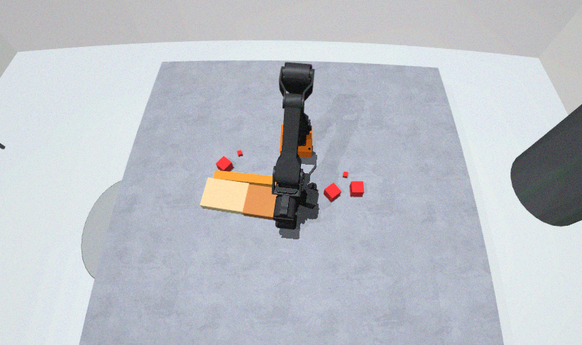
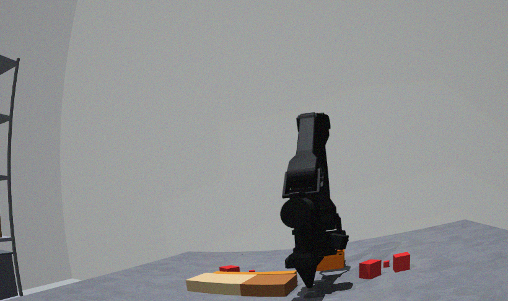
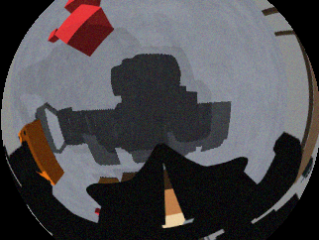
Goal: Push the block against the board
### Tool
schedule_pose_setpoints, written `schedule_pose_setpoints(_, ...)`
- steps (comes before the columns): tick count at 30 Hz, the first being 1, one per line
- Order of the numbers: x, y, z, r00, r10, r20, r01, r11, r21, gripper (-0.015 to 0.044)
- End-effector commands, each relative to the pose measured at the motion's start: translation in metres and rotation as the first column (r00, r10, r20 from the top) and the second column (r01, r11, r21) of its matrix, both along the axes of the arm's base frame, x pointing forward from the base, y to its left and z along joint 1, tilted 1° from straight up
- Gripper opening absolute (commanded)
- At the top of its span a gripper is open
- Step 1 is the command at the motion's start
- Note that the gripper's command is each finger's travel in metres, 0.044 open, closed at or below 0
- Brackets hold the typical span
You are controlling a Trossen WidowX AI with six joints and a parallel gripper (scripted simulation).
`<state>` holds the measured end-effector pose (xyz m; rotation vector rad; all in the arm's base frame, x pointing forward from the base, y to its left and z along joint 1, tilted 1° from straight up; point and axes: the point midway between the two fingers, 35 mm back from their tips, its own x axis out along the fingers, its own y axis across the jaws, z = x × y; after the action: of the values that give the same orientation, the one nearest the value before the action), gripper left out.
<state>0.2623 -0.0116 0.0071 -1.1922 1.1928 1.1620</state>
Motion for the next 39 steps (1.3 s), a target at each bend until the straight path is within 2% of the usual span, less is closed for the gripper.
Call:
schedule_pose_setpoints(1, 0.0, 0.005, -0.001, 1.0, -0.004, -0.004, 0.004, 1.0, -0.004, 0.0)
schedule_pose_setpoints(8, 0.001, 0.011, 0.003, 1.0, 0.0, 0.0, 0.0, 1.0, 0.001, 0.0)
schedule_pose_setpoints(13, 0.0, 0.011, 0.055, 1.0, -0.004, -0.004, 0.004, 1.0, -0.003, 0.0)
schedule_pose_setpoints(19, 0.004, 0.011, 0.053, 1.0, -0.02, 0.011, 0.02, 1.0, 0.0, 0.0)
schedule_pose_setpoints(29, 0.019, -0.008, 0.054, 0.948, -0.318, 0.015, 0.318, 0.948, 0.006, 0.0)
schedule_pose_setpoints(39, 0.032, -0.026, 0.056, 0.784, -0.621, 0.005, 0.62, 0.784, 0.019, 0.0)
